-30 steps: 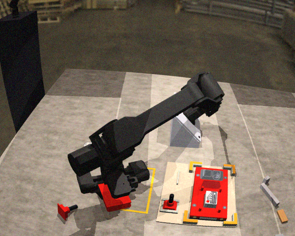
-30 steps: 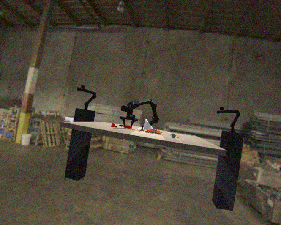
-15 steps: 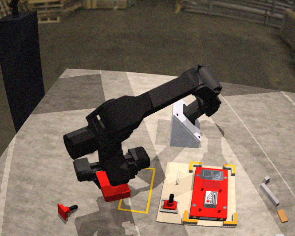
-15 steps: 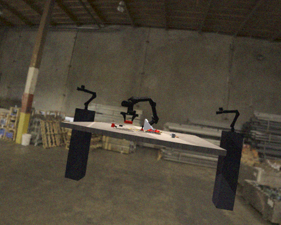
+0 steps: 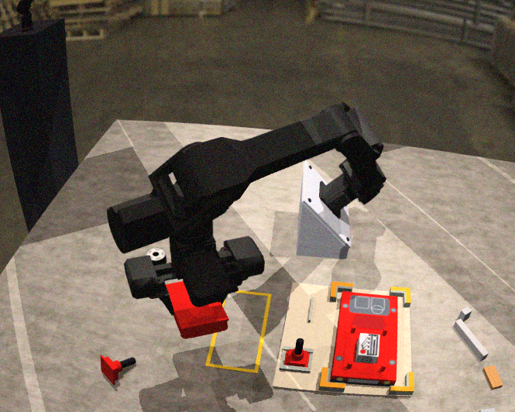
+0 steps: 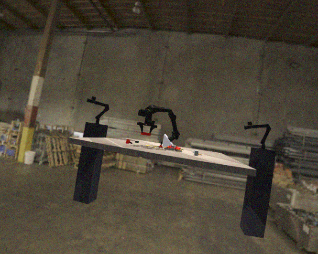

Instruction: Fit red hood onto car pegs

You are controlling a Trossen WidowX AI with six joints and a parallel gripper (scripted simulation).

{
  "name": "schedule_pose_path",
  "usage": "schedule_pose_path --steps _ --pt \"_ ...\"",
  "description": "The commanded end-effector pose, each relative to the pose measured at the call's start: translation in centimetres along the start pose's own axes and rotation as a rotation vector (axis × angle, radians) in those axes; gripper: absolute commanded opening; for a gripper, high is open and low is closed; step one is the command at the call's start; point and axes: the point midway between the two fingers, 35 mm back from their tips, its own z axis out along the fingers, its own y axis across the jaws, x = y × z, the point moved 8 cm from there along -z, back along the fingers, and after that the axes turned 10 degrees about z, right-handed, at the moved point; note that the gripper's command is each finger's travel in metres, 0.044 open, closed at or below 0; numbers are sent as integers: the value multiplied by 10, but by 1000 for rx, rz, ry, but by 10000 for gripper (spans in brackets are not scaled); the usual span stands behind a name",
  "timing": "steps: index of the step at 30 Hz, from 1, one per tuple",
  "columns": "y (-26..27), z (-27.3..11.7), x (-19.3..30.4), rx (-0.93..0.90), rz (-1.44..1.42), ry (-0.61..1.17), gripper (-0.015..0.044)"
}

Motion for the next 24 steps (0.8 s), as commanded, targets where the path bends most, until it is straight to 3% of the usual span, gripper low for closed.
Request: schedule_pose_path --steps 1,24 --pt "3 0 -2 0 7 1 0" --pt "98 -10 -57 12 229 4 0"
